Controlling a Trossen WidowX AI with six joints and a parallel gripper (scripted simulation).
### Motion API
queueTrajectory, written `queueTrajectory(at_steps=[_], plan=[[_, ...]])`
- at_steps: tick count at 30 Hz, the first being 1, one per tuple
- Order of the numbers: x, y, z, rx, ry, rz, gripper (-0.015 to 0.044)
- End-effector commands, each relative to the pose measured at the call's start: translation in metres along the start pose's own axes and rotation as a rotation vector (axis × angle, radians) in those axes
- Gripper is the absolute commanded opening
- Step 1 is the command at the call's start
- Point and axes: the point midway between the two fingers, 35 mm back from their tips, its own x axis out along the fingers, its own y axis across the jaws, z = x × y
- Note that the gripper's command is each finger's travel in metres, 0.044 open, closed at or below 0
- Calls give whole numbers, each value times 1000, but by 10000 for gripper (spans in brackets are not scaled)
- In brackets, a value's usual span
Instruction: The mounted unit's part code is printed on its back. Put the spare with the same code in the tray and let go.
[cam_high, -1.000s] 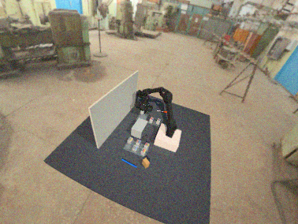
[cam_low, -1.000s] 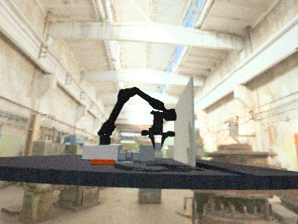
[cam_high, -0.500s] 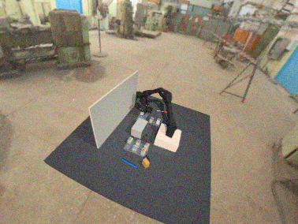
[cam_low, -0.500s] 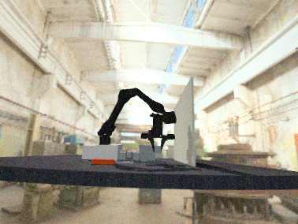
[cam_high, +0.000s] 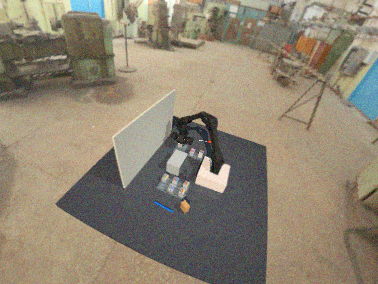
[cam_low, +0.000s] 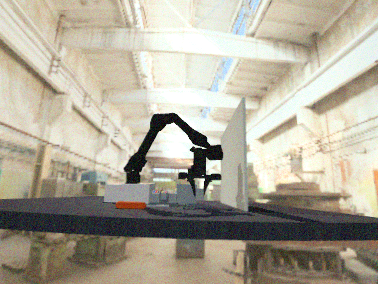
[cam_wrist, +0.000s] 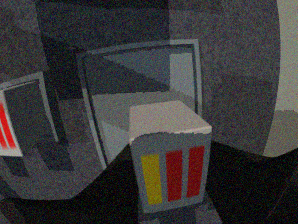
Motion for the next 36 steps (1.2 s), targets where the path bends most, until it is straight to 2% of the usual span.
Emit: queueTrajectory(at_steps=[1,20,36], plan=[[6,2,1,-4,-1,6,0],[23,5,2,-4,-1,7,0],[20,4,2,0,-1,2,420]])
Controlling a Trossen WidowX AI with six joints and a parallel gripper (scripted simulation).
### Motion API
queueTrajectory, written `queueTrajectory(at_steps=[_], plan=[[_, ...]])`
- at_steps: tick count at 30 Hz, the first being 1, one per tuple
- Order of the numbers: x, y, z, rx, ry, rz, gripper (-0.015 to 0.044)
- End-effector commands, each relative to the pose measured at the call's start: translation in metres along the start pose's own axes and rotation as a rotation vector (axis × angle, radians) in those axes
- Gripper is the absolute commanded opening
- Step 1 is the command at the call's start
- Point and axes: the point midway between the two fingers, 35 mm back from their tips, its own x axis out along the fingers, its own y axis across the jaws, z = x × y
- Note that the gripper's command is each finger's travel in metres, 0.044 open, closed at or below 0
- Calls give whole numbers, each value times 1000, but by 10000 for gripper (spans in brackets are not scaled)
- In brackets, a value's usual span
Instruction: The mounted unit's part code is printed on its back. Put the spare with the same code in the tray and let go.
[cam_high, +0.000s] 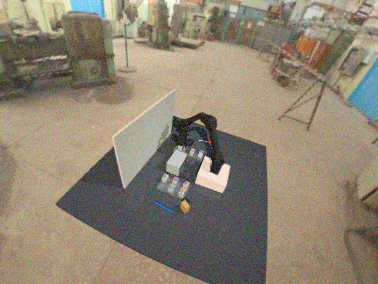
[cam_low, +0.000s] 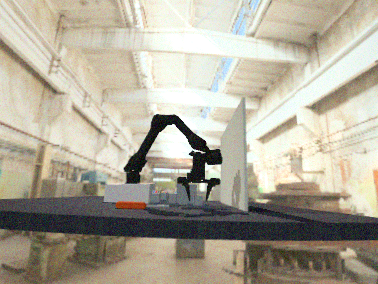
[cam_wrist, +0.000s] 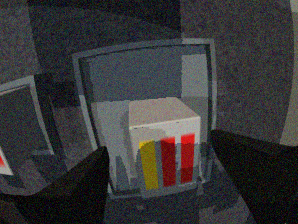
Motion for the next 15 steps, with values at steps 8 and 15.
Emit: queueTrajectory(at_steps=[8,15], plan=[[-96,-1,-1,-4,0,3,440],[-107,0,0,-4,0,3,440]])
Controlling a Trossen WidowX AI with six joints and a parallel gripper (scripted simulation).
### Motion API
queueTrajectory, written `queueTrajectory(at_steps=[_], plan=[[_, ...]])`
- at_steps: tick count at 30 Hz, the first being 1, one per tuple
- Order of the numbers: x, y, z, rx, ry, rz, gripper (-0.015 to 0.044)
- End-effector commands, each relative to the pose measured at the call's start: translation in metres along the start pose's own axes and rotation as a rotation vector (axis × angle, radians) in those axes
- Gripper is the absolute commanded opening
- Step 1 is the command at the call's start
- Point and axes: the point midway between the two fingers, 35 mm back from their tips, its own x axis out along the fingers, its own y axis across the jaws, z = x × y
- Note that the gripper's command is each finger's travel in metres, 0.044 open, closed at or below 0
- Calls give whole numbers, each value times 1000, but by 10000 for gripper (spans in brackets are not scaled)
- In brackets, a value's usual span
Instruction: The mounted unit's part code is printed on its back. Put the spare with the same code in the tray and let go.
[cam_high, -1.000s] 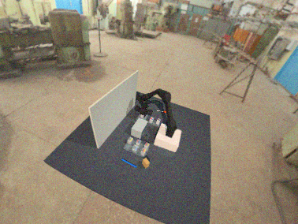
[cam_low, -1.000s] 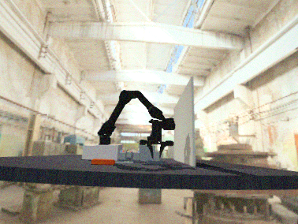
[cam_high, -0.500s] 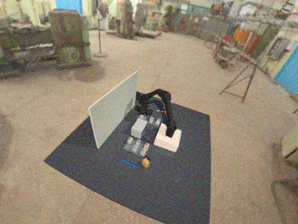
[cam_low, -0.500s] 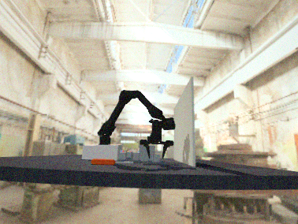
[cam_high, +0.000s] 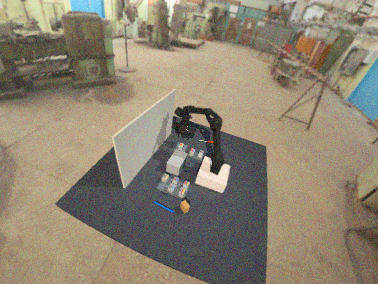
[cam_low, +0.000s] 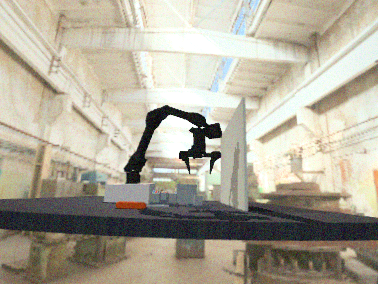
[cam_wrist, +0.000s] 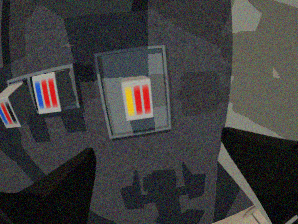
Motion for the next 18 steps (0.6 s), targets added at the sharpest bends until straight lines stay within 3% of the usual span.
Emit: queueTrajectory(at_steps=[1,18], plan=[[4,5,3,1,-16,31,440],[1,3,2,-1,-8,14,440]])
